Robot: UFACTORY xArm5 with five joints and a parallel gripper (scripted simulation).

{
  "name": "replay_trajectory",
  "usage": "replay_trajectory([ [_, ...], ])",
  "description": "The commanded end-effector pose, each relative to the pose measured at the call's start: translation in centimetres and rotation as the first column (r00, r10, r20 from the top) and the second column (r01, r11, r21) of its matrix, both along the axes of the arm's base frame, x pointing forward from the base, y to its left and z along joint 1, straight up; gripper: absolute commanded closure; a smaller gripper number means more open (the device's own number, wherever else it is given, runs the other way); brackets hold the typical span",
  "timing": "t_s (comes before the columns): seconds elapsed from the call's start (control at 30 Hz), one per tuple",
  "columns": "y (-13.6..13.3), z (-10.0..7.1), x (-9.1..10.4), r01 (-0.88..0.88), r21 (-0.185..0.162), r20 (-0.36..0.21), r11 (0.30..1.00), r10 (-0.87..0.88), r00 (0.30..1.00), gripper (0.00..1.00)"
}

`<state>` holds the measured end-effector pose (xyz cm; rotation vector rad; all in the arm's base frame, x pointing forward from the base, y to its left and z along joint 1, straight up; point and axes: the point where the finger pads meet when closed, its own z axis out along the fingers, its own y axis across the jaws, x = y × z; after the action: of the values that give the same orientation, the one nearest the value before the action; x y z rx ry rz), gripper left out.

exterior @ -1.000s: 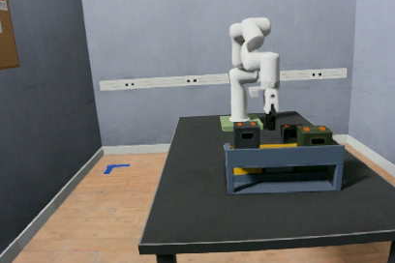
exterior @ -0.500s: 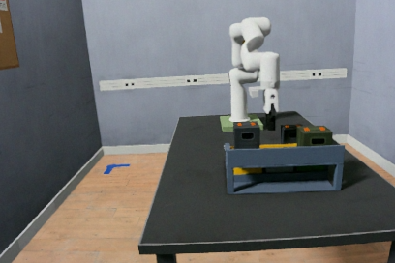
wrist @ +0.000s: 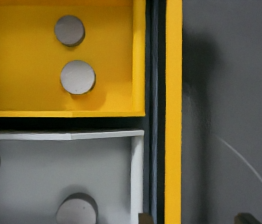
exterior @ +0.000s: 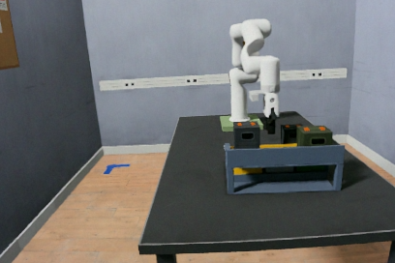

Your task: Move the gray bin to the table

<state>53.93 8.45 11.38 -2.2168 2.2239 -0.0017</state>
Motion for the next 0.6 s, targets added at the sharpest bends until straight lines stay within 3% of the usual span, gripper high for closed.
replay_trajectory([
  [0.0,0.0,-0.3,0.2,0.0,-0.003,0.006,1.0,0.0,1.0,0.52],
  [0.57,0.0,-3.2,0.2,0.0,-0.003,0.007,1.0,0.0,1.0,0.52],
])
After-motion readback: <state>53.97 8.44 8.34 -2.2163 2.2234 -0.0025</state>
